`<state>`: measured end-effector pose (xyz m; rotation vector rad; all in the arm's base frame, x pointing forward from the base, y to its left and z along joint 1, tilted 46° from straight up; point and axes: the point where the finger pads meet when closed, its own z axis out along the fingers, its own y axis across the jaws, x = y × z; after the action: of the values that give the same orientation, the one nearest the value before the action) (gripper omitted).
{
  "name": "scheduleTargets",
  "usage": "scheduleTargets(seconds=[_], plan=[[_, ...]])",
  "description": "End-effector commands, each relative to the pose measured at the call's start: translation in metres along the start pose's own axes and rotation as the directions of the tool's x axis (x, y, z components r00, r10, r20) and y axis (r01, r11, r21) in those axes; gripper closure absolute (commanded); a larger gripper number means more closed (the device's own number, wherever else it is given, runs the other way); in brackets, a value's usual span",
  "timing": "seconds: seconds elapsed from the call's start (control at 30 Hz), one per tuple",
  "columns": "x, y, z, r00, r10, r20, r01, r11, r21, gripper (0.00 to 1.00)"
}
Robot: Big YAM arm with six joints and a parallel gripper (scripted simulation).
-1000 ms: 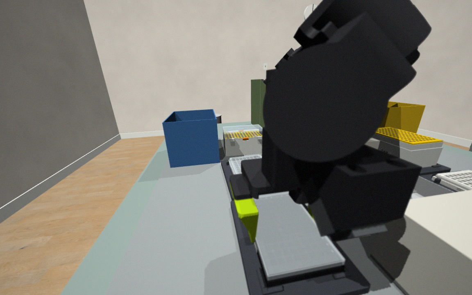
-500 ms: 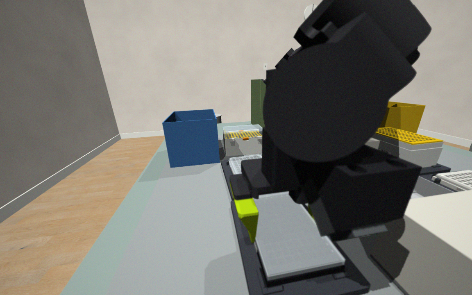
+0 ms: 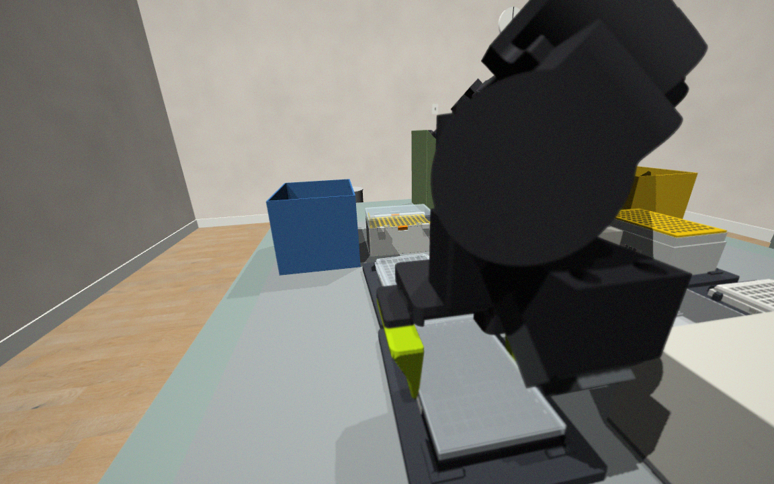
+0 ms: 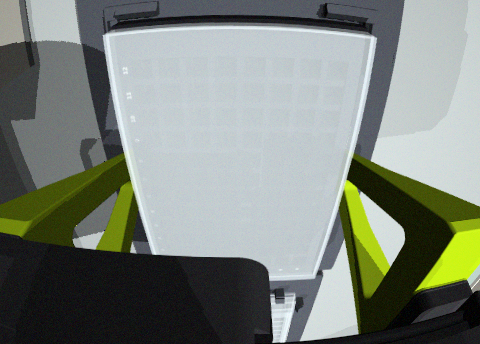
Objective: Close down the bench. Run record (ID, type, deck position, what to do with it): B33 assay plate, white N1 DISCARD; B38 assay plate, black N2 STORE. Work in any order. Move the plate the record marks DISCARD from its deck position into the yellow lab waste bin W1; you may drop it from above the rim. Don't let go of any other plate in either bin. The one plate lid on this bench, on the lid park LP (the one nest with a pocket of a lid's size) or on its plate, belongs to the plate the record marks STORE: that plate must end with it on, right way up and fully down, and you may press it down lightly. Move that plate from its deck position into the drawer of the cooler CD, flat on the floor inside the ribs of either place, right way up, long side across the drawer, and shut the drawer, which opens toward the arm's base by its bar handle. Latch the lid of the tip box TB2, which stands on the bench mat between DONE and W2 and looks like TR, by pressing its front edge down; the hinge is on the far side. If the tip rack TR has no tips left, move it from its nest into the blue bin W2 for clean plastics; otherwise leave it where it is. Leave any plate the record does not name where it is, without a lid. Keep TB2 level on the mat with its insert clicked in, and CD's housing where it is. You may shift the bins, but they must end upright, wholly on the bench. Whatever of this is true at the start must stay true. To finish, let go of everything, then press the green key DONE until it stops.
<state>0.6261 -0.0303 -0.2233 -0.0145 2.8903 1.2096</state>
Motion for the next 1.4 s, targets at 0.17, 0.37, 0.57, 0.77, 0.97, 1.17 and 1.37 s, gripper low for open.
scheduleTargets(seconds=[0.17,0.37,0.57,0.77,0.97,1.17,1.37], plan=[[-0.006,-0.003,-0.037,0.999,0.002,0.043,-0.003,1.0,0.003,1.0],[-0.006,-0.003,-0.039,0.999,0.002,0.043,-0.003,1.0,0.004,1.0],[-0.006,-0.003,-0.041,0.999,0.002,0.043,-0.003,1.0,0.004,1.0],[-0.006,-0.003,-0.043,0.999,0.002,0.043,-0.003,1.0,0.005,1.0],[-0.006,-0.003,-0.044,0.999,0.002,0.043,-0.003,1.0,0.005,1.0],[-0.006,-0.003,-0.044,0.999,0.002,0.043,-0.003,1.0,0.005,1.0],[-0.006,-0.003,-0.044,0.999,0.002,0.043,-0.003,1.0,0.005,1.0]])
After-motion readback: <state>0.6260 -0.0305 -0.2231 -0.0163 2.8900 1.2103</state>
